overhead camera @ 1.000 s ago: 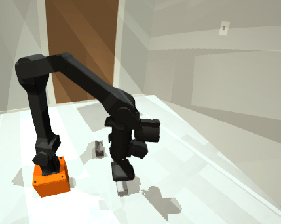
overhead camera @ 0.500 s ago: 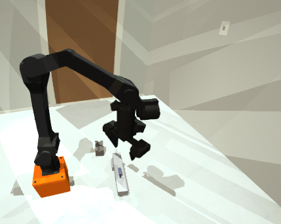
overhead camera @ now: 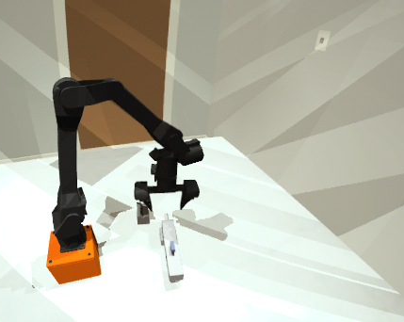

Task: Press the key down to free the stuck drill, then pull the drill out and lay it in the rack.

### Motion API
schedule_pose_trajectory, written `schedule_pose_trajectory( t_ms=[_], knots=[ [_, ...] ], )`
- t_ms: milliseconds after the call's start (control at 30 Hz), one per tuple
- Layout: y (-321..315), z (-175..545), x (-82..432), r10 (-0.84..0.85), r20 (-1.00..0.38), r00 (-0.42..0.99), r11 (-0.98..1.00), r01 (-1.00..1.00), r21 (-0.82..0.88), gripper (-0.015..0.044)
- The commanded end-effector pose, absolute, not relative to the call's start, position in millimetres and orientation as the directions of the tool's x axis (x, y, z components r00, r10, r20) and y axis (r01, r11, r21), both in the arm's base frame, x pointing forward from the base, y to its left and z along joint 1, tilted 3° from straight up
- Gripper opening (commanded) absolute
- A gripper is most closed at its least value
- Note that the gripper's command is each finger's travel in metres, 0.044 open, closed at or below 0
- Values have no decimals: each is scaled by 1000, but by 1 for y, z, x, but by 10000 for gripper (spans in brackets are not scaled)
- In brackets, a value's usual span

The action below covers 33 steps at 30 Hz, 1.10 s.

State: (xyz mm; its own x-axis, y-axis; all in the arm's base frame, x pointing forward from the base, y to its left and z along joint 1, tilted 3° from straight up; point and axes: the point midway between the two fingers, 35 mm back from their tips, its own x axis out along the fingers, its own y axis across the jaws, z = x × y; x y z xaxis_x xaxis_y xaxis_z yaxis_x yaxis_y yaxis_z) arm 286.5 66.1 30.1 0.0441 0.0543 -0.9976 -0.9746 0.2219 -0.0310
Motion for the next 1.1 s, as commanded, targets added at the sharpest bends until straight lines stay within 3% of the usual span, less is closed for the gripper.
schedule_pose_trajectory(
  t_ms=[0, 1067],
  knots=[
    [67, 29, 286, 50, -998, 44, 207, -978, -33, 440],
    [58, -12, 286, 49, -998, 44, 207, -978, -33, 440]
  ],
)
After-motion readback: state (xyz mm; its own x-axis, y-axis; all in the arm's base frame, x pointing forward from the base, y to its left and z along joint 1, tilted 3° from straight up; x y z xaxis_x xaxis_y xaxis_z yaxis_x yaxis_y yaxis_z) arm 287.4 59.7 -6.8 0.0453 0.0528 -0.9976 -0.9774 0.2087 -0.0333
